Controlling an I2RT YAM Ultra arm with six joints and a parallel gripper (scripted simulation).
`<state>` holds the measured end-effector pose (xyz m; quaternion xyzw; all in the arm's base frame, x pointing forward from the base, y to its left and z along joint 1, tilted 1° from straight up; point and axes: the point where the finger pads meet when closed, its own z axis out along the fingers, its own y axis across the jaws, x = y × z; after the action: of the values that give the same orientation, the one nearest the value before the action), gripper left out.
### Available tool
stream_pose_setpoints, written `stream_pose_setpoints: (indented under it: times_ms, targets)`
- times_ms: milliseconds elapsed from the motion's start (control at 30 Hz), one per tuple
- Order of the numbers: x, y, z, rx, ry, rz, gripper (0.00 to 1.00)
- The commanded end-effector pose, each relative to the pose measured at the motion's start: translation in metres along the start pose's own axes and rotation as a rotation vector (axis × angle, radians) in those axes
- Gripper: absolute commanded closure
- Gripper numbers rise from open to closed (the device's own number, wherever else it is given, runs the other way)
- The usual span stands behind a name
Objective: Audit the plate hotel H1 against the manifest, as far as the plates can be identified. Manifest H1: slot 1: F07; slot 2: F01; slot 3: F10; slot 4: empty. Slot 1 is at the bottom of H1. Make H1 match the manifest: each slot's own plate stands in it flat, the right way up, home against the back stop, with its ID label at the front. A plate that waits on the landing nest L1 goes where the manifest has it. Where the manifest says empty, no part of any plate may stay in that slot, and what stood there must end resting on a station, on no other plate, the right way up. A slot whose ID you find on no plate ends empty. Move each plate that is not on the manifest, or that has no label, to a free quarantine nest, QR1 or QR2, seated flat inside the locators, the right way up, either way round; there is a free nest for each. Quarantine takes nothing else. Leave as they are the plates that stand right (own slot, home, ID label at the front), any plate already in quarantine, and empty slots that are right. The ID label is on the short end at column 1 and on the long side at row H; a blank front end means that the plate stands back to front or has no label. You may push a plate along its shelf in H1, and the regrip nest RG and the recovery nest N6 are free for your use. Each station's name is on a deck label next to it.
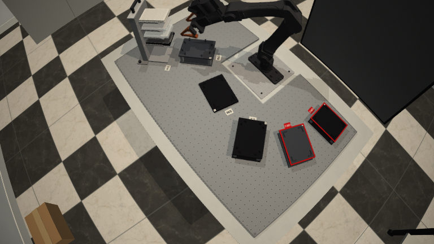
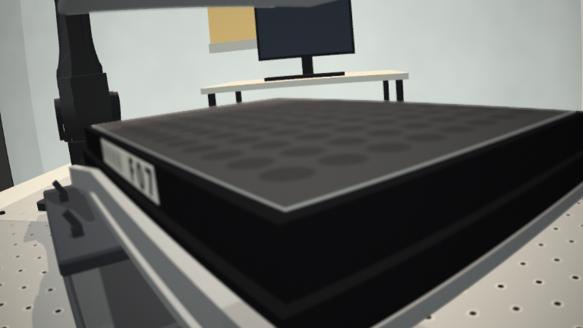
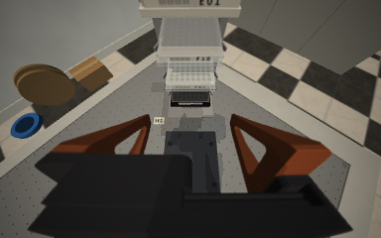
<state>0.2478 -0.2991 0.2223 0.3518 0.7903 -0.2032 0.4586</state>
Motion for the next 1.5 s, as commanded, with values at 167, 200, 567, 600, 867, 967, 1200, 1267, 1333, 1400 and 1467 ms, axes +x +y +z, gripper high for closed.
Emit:
stream_pose_setpoints:
  times_ms: [167, 200, 567, 600, 867, 967, 1200, 1267, 1333, 1400, 1467]
  targets:
    - [0.000, -0.002, -0.019, 0.002, -0.024, -0.003, 0.00]
    - [-0.015, 0.000, -0.023, 0.000, -0.055, -0.007, 0.00]
    - [0.016, 0.000, -0.004, -0.001, -0.009, -0.004, 0.00]
    - [0.019, 0.000, -0.003, -0.002, -0.005, -0.003, 0.00]
    - [0.029, 0.000, 0.004, -0.002, -0.007, -0.004, 0.00]
    - [0.029, 0.000, 0.002, -0.001, -0.016, -0.004, 0.00]
    - [0.042, 0.000, 0.010, -0.002, -0.006, -0.004, 0.00]
    - [0.023, 0.000, 0.010, -0.001, -0.044, -0.007, 0.00]
    - [0.022, 0.001, 0.014, -0.002, -0.044, -0.007, 0.00]
    - [0.022, 0.002, 0.017, -0.004, -0.044, -0.008, 0.00]
    - [0.021, 0.002, 0.020, -0.004, -0.045, -0.008, 0.00]
